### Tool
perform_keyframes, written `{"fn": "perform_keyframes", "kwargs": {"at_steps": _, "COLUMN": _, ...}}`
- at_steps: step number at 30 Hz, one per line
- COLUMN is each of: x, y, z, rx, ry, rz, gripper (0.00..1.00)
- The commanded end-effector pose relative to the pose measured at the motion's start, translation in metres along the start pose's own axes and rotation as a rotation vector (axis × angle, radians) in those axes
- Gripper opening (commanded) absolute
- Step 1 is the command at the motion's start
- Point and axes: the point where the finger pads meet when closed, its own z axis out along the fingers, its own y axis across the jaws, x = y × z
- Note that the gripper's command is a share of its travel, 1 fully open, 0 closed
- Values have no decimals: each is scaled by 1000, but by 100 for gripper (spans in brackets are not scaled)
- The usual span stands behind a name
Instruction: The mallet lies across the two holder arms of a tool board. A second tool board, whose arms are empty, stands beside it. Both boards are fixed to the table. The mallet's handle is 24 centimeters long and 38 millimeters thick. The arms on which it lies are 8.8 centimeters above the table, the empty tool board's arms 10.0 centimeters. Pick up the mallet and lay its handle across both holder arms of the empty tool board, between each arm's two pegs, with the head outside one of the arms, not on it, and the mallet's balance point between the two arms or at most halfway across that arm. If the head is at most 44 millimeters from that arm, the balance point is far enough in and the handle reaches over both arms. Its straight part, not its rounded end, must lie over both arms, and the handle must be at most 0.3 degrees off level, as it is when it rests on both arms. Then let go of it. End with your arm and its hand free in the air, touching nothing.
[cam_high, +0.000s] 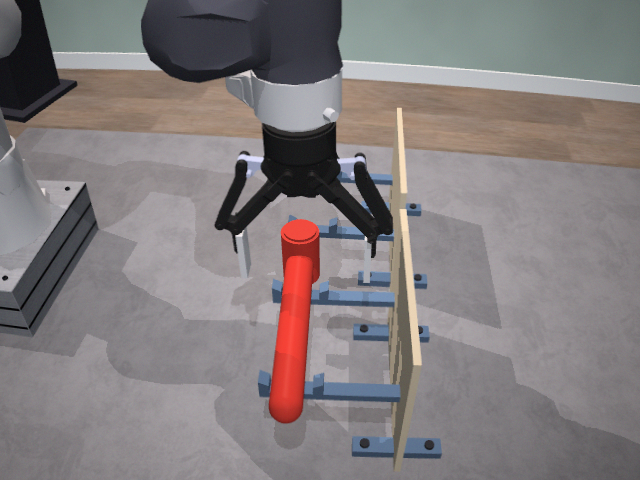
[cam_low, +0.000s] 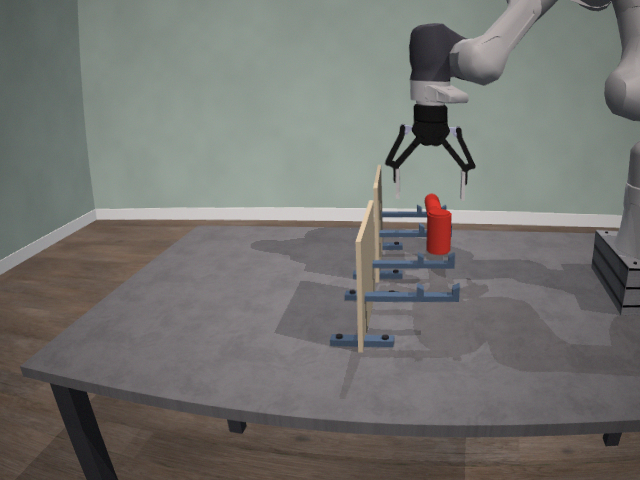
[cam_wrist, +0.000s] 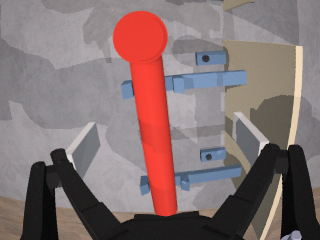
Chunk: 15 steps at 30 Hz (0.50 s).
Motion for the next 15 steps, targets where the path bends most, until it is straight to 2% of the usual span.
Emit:
{"fn": "perform_keyframes", "kwargs": {"at_steps": 1, "x": 2, "y": -8, "z": -11, "rx": 27, "ry": 11, "rz": -30, "gripper": 100}}
{"fn": "perform_keyframes", "kwargs": {"at_steps": 4, "x": 2, "y": -8, "z": -30, "rx": 27, "ry": 11, "rz": -30, "gripper": 100}}
{"fn": "perform_keyframes", "kwargs": {"at_steps": 7, "x": 2, "y": -8, "z": -41, "rx": 28, "ry": 11, "rz": -31, "gripper": 100}}
{"fn": "perform_keyframes", "kwargs": {"at_steps": 15, "x": 2, "y": -8, "z": -43, "rx": 28, "ry": 10, "rz": -31, "gripper": 100}}
